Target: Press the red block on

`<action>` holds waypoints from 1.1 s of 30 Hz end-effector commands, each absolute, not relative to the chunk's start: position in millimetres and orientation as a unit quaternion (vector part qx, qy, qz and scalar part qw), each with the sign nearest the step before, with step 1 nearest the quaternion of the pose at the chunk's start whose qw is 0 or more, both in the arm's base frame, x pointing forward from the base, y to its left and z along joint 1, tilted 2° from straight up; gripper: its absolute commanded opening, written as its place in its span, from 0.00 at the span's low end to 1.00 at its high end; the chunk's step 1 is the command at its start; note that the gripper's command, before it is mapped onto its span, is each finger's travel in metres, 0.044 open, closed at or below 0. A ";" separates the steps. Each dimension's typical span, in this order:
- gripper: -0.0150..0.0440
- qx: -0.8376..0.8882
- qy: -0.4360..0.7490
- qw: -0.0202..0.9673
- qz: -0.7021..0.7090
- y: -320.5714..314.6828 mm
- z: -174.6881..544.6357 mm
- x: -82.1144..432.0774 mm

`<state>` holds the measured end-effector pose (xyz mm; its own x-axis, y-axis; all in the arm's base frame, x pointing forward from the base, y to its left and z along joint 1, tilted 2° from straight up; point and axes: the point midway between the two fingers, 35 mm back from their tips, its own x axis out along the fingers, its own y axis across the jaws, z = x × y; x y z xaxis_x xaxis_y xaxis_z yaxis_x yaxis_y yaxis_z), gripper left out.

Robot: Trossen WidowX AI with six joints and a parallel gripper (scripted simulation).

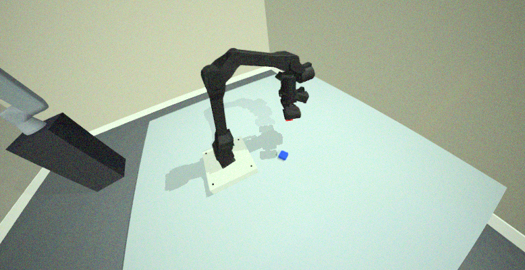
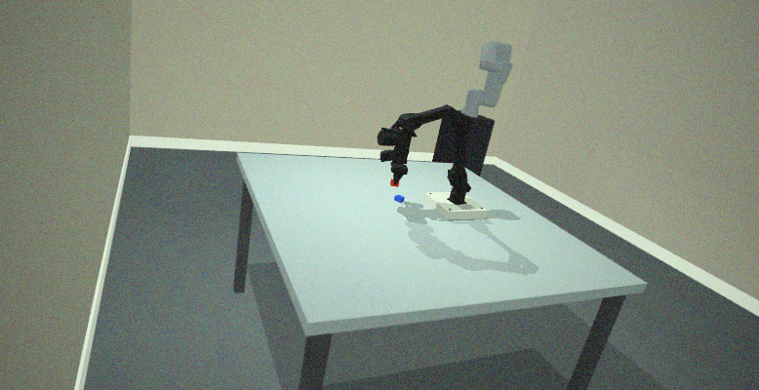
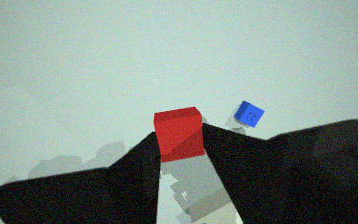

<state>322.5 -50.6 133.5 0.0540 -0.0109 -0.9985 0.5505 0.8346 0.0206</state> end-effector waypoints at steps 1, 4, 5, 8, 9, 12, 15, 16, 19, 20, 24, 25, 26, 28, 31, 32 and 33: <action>0.25 0.229 0.649 0.690 -0.223 -63.0 129.9 312.6; 0.25 0.249 0.642 0.683 -0.243 -73.4 124.1 303.8; 0.25 0.256 0.640 0.681 -0.249 -76.7 122.1 300.7; 0.25 0.275 0.632 0.672 -0.269 -86.2 116.3 291.2; 0.25 0.282 0.630 0.670 -0.275 -89.2 114.3 287.9; 0.25 0.301 0.621 0.661 -0.294 -97.8 108.3 277.8; 0.25 0.320 0.613 0.651 -0.313 -105.8 102.1 267.3; 0.25 0.327 0.610 0.648 -0.319 -108.3 100.0 263.6; 0.25 0.345 0.600 0.638 -0.337 -115.4 93.8 252.5; 0.25 0.351 0.597 0.635 -0.343 -117.6 91.6 248.7; 0.25 0.376 0.583 0.620 -0.367 -125.4 83.0 233.3; 0.25 0.381 0.580 0.617 -0.372 -127.0 81.3 229.7; 0.25 0.386 0.577 0.614 -0.377 -128.5 79.5 226.2; 0.25 0.394 0.572 0.608 -0.385 -130.8 76.5 220.4; 0.25 0.396 0.570 0.606 -0.387 -131.5 75.4 218.4; 0.25 0.396 0.570 0.606 -0.387 -131.6 74.7 218.4; 0.25 0.396 0.570 0.606 -0.387 -131.7 72.6 218.6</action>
<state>219.0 -131.5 73.0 0.0378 -0.0143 -0.9992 0.9186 0.3941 0.0291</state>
